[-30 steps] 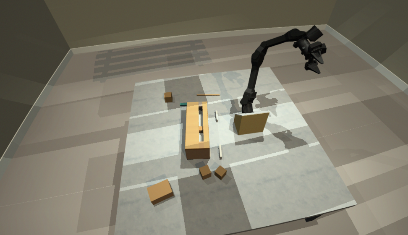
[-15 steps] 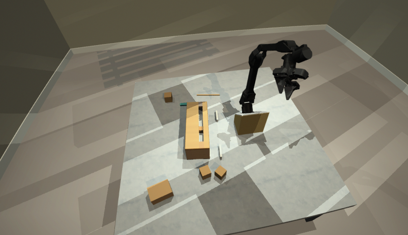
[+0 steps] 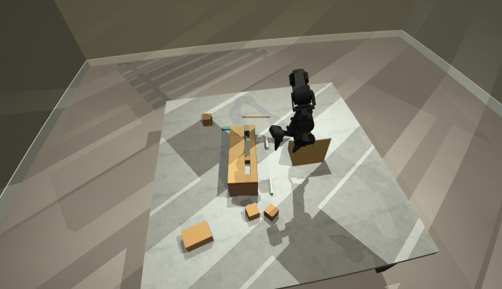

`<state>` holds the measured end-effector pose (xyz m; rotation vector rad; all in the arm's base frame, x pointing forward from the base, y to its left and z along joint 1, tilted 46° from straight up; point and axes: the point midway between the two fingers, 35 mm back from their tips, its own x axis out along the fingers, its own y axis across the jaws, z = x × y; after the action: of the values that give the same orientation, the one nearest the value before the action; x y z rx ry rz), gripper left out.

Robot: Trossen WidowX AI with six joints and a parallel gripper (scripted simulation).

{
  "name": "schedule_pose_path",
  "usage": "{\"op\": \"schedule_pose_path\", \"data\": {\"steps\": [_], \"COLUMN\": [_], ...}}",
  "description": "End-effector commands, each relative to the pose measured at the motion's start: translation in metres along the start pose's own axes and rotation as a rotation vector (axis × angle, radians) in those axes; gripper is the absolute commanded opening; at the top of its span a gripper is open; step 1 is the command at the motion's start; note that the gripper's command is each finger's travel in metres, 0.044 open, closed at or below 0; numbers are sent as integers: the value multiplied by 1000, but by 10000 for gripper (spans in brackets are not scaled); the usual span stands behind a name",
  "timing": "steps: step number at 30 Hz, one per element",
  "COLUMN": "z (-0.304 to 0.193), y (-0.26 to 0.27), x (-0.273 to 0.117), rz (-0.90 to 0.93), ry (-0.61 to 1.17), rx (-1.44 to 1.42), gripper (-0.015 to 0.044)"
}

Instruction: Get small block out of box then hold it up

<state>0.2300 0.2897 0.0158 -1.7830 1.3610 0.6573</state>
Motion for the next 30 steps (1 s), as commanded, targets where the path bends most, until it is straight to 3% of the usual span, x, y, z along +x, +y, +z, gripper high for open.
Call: {"op": "schedule_pose_path", "data": {"steps": [1, 11, 30], "z": [-35, -136, -144], "y": [-20, -28, -22], "x": [54, 174, 196], "rz": [92, 381, 391], "ry": [165, 533, 544], "rx": [59, 133, 126], "gripper": [400, 400, 400]}}
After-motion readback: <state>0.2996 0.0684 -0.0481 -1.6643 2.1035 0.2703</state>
